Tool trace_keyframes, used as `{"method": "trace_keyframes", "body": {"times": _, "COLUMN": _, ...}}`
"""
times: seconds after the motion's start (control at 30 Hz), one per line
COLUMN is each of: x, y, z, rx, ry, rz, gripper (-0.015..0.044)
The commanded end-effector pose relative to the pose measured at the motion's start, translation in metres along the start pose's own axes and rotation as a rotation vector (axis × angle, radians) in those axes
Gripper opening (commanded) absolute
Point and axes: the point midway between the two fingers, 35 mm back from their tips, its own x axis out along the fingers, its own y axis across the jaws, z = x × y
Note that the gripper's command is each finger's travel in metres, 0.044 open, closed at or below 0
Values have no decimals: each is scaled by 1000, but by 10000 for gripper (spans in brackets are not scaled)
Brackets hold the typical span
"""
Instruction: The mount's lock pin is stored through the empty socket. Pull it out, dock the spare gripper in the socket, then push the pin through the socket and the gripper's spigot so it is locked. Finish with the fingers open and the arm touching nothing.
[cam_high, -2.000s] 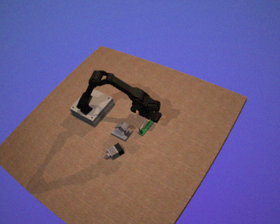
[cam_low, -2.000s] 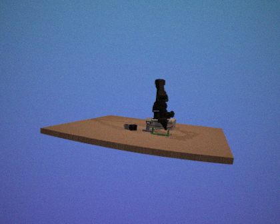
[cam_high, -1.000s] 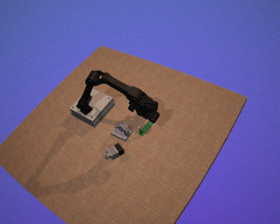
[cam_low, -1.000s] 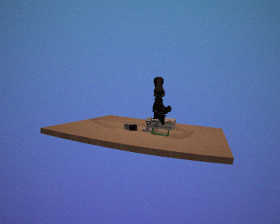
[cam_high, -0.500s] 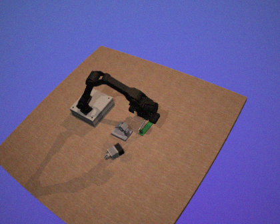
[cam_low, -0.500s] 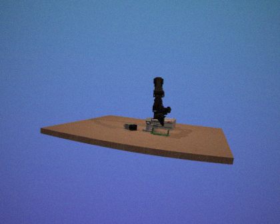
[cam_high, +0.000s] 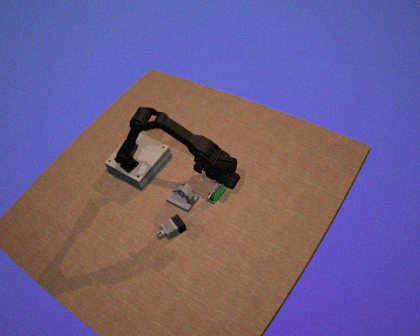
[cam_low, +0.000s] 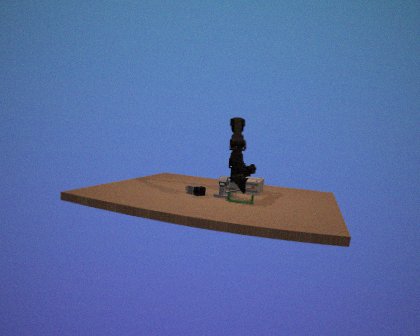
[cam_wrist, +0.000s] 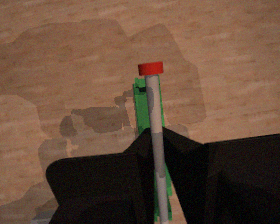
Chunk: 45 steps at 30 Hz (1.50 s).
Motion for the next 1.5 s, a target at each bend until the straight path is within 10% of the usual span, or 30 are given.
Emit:
{"method": "trace_keyframes", "body": {"times": 0.0, "x": 9, "y": 1, "z": -3, "rx": -1, "ry": -1, "rz": 1, "gripper": 0}}
{"method": "trace_keyframes", "body": {"times": 1.23, "x": 25, "y": 0, "z": -7, "rx": -25, "ry": -7, "rz": -26, "gripper": 0}}
{"method": "trace_keyframes", "body": {"times": 1.47, "x": 25, "y": 0, "z": -7, "rx": -25, "ry": -7, "rz": -26, "gripper": 184}}
